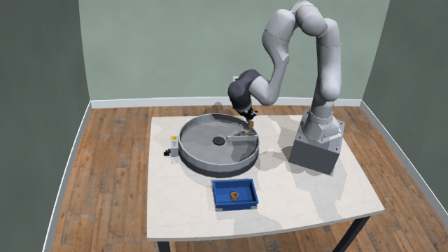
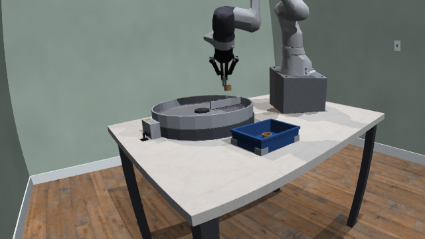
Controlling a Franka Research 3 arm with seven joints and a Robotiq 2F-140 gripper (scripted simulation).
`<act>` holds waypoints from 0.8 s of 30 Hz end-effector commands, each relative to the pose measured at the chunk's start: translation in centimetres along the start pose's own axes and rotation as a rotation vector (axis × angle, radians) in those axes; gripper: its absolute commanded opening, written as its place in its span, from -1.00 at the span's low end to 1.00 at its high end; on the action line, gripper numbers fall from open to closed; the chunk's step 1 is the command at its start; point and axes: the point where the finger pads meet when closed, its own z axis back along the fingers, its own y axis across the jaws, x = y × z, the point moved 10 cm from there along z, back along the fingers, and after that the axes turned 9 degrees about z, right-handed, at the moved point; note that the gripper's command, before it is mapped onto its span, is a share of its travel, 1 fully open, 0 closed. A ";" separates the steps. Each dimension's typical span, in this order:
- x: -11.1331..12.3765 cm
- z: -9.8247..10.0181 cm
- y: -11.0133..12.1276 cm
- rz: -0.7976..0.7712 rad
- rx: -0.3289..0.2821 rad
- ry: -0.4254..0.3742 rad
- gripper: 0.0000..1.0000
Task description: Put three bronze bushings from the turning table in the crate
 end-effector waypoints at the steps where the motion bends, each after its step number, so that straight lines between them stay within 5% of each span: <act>1: -0.1 0.0 0.1 0.006 0.003 0.002 -1.00; 14: 1.3 1.1 0.5 0.006 0.003 0.002 -1.00; 24: 8.9 7.0 2.8 0.006 0.003 0.002 -1.00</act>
